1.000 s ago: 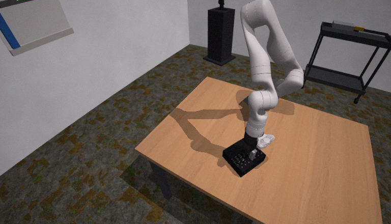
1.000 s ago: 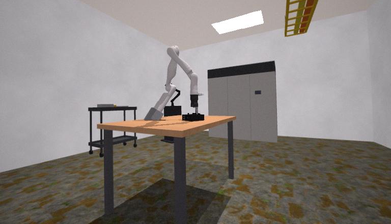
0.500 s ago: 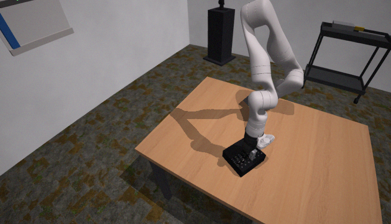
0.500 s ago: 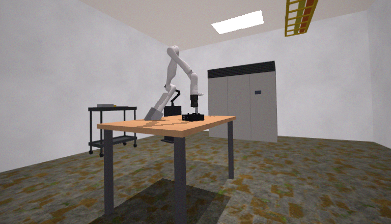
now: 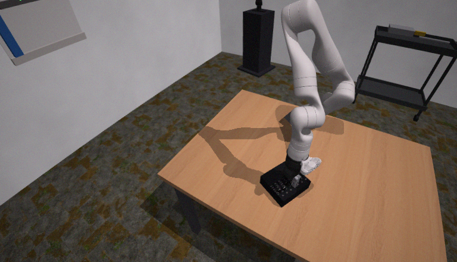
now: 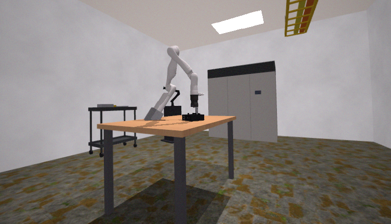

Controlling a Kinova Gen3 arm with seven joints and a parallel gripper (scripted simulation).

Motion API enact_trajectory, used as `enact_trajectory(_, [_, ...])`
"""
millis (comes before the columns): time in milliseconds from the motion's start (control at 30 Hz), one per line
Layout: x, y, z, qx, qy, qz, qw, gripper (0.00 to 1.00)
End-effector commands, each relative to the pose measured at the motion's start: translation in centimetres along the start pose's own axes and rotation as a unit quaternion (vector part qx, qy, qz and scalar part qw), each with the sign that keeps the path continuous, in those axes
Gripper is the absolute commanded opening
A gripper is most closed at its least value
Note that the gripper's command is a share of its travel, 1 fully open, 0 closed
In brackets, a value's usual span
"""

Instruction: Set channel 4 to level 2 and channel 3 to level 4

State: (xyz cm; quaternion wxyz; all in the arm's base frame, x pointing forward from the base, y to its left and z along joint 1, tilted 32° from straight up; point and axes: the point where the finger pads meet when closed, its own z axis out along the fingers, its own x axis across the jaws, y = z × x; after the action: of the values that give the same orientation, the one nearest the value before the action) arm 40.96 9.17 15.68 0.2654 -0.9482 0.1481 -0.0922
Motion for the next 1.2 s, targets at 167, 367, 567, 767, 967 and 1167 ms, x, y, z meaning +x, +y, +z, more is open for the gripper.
enact_trajectory(167, [0.1, 0.0, -0.1, -0.002, 0.001, -0.001, 1.000, 0.00])
enact_trajectory(367, [0.1, 0.0, -1.4, -0.002, 0.001, -0.001, 1.000, 0.00])
enact_trajectory(567, [0.1, 0.0, -3.2, -0.002, 0.001, -0.001, 1.000, 0.00])
enact_trajectory(767, [0.1, 0.0, -3.9, -0.002, 0.001, -0.001, 1.000, 0.00])
enact_trajectory(967, [0.1, 0.0, -4.0, -0.002, 0.001, -0.001, 1.000, 0.00])
enact_trajectory(1167, [0.1, 0.0, -4.0, -0.002, 0.001, -0.001, 1.000, 0.00])
